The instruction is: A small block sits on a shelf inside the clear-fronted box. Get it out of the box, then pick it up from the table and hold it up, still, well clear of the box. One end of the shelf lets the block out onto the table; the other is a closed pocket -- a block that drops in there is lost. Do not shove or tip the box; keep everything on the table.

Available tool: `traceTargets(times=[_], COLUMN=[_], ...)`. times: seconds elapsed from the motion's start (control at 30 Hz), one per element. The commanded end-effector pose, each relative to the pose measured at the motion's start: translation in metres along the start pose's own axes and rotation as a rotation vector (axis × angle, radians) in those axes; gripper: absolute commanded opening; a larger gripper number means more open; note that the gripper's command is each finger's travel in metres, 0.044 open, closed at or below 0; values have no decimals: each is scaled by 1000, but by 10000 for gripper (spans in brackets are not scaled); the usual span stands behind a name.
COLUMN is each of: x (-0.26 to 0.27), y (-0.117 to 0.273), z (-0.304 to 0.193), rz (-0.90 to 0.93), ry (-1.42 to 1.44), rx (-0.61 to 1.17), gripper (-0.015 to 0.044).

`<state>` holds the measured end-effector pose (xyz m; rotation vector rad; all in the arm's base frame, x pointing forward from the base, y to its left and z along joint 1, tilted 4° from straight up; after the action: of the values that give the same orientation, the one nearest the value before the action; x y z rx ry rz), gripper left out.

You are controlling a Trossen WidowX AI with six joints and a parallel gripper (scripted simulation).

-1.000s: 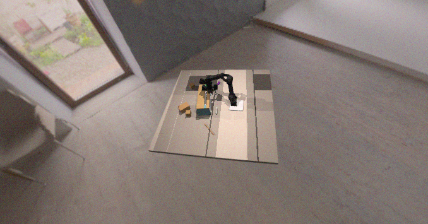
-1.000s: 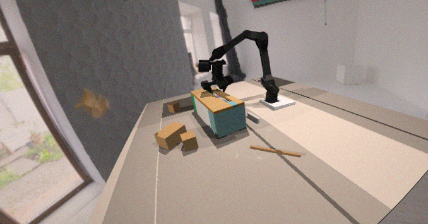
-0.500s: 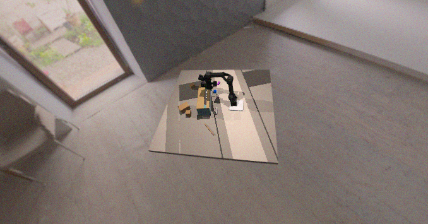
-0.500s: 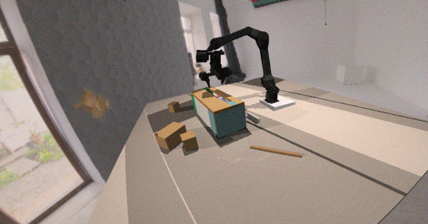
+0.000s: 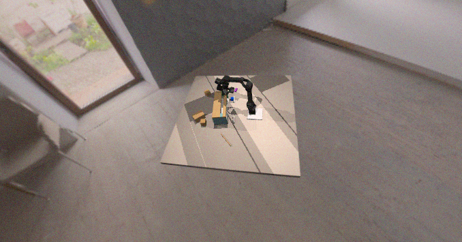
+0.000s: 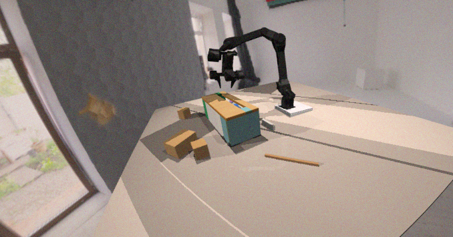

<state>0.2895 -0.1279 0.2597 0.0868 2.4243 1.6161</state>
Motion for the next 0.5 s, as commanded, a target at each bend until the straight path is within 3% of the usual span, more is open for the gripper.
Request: traceTargets(times=[0.0,0.47], x=[2,19], y=[3,-7], z=[-8,-37], rz=[-22,116], ry=[-243,-1676], rx=[-25,-185], gripper=[285,285])
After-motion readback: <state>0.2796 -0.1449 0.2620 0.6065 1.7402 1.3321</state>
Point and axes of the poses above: the point midway between the two fingers, 35 mm back from their tips, its own y axis back along the fingers, its own x axis across the jaws, z = x × y, the point moved 10 cm from there along y, back along the fingers, and after that the axes turned 2 degrees about -y, right-handed, at the moved point
